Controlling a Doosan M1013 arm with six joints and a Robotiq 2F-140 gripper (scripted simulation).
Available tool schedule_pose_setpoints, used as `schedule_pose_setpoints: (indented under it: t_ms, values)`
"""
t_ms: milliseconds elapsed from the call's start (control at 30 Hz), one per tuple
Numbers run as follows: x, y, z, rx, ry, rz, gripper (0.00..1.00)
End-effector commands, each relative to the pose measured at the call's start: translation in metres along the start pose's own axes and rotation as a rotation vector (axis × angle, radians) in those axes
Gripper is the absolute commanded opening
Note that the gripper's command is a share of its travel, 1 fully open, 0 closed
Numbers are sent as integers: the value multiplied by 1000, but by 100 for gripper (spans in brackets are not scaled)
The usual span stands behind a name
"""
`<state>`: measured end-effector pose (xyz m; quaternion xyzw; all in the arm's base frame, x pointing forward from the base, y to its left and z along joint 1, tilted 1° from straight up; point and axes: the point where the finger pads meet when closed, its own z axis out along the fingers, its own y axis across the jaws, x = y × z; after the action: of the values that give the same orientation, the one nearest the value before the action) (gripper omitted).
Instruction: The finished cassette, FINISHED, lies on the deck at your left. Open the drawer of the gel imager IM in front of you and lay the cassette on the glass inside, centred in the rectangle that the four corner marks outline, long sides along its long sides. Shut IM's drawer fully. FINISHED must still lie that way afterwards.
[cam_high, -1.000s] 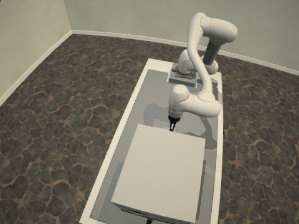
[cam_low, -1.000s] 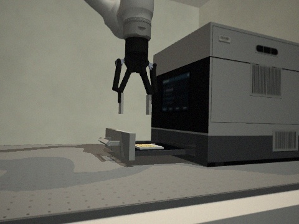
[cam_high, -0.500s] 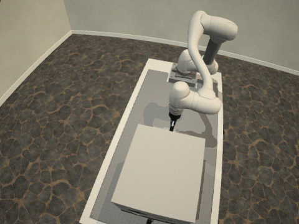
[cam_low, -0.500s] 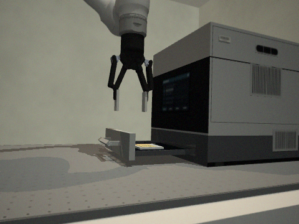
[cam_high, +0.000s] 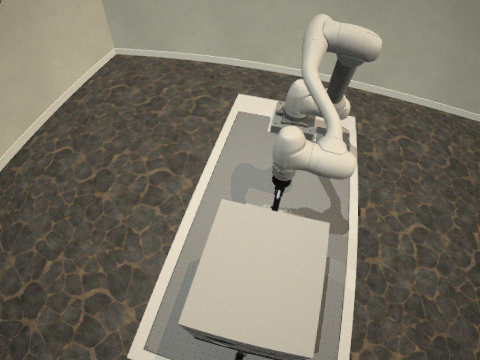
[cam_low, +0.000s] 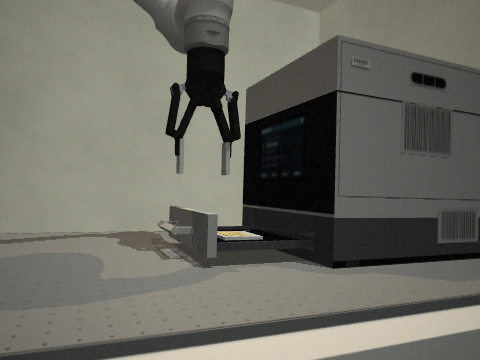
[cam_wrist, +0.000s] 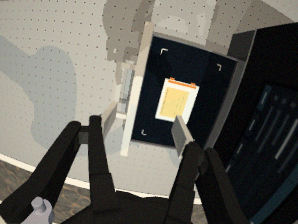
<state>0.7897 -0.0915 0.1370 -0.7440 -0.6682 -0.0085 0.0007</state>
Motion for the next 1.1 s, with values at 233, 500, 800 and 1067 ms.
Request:
schedule_pose_setpoints:
  t_ms: [233, 500, 800, 1067]
  values:
    - [-2, -18, -6, 9, -1, -4, 62]
    - [-2, -25, -10, 9, -1, -4, 62]
    - [-2, -30, -13, 9, -1, -4, 62]
    - [-2, -30, -13, 9, -1, -4, 62]
